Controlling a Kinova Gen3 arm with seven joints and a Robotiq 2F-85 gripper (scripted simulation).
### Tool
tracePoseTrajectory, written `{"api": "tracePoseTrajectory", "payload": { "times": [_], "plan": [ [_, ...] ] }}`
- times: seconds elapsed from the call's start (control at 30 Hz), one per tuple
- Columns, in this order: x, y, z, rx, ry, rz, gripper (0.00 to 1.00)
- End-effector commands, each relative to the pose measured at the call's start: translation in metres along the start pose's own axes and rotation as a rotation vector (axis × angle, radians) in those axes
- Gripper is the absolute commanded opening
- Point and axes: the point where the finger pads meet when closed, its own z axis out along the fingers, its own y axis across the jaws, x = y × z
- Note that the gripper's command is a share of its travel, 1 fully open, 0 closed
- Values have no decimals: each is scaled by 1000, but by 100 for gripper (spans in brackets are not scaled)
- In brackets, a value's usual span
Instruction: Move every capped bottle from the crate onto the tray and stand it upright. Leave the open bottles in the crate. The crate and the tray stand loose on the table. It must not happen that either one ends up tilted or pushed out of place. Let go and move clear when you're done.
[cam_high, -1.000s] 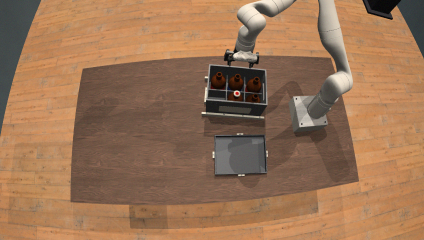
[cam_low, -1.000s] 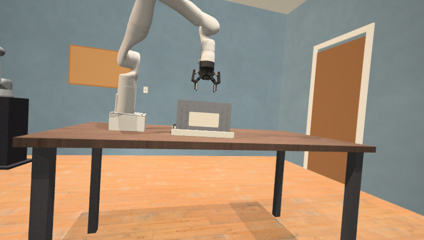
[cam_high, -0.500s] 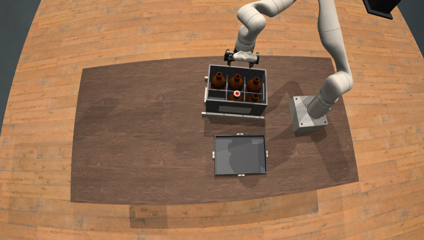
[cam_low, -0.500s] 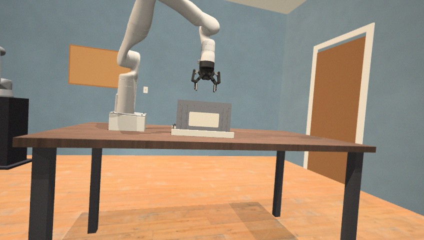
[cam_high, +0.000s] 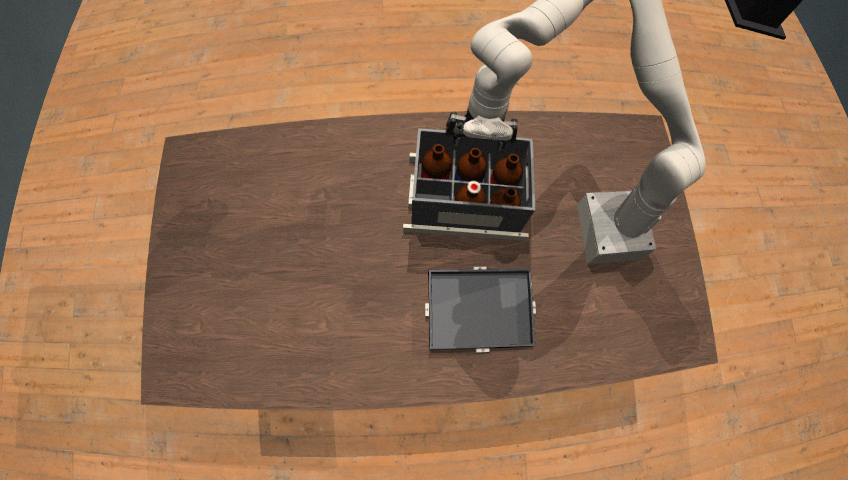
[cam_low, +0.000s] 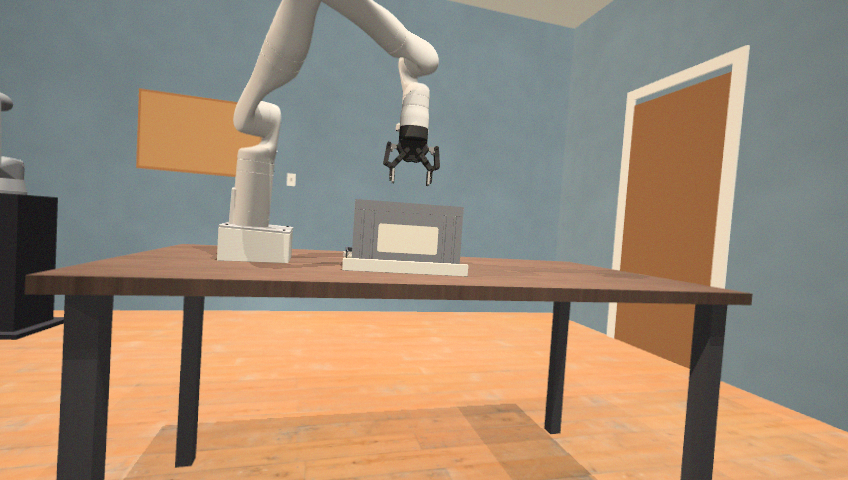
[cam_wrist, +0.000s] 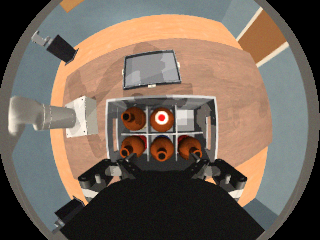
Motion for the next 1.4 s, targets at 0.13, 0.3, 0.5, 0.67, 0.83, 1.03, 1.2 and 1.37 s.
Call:
{"api": "tracePoseTrajectory", "payload": {
  "times": [0.13, 0.3, 0.5, 0.67, 0.83, 1.03, 1.2, 1.37],
  "plan": [
    [14, 1, -1, -2, -1, -7, 100],
    [29, 0, -1, -2, -1, -12, 100],
    [48, -2, -1, -2, -1, -18, 100],
    [49, -3, -1, -2, 0, -8, 100],
    [52, -3, -1, -2, -1, -12, 100],
    [55, -3, -1, -2, -1, -17, 100],
    [56, -3, -1, -2, -1, -20, 100],
    [55, -3, -1, -2, -1, -17, 100]
  ]
}}
